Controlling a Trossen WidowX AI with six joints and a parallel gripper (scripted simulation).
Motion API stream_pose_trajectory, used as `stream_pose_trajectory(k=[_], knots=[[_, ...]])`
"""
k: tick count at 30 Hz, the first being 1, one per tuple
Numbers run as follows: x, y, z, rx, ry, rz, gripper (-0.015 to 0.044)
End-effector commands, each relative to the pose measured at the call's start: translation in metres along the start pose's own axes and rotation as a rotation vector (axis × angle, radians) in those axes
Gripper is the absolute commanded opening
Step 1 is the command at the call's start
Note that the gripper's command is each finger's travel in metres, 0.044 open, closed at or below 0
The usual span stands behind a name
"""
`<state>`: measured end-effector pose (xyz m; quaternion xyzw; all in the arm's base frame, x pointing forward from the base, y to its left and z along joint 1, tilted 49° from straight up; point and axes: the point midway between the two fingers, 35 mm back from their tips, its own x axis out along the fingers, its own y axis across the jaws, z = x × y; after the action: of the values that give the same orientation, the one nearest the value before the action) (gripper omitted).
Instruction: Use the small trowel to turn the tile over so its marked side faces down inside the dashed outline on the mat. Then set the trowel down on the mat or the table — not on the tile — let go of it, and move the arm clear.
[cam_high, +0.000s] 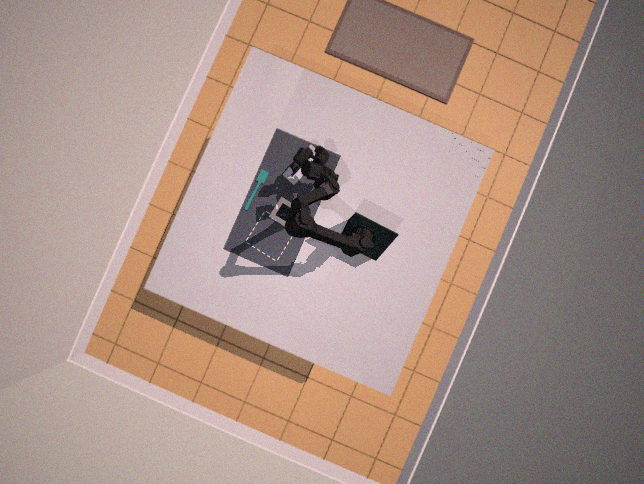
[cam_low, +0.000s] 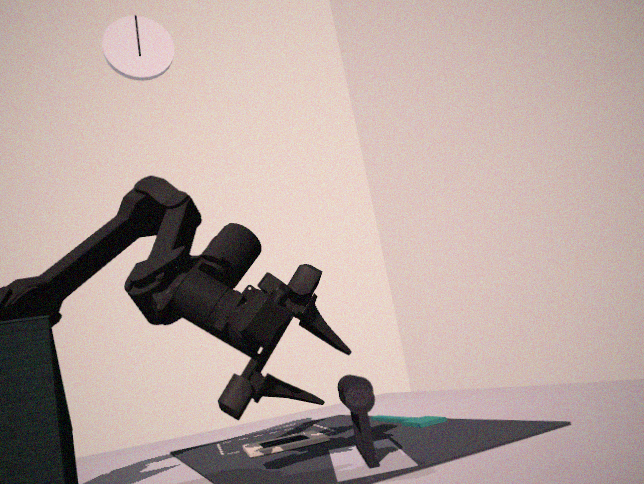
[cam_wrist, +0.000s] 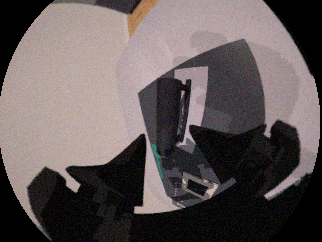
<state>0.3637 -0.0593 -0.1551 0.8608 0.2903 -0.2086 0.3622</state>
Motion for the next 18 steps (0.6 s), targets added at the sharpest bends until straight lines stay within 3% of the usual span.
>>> stream_pose_trajectory(k=[1,18], knots=[[-0.005,-0.003,-0.011,0.106,0.034,0.018,0.03],[0.01,-0.002,-0.011,0.12,0.028,0.012,0.03]])
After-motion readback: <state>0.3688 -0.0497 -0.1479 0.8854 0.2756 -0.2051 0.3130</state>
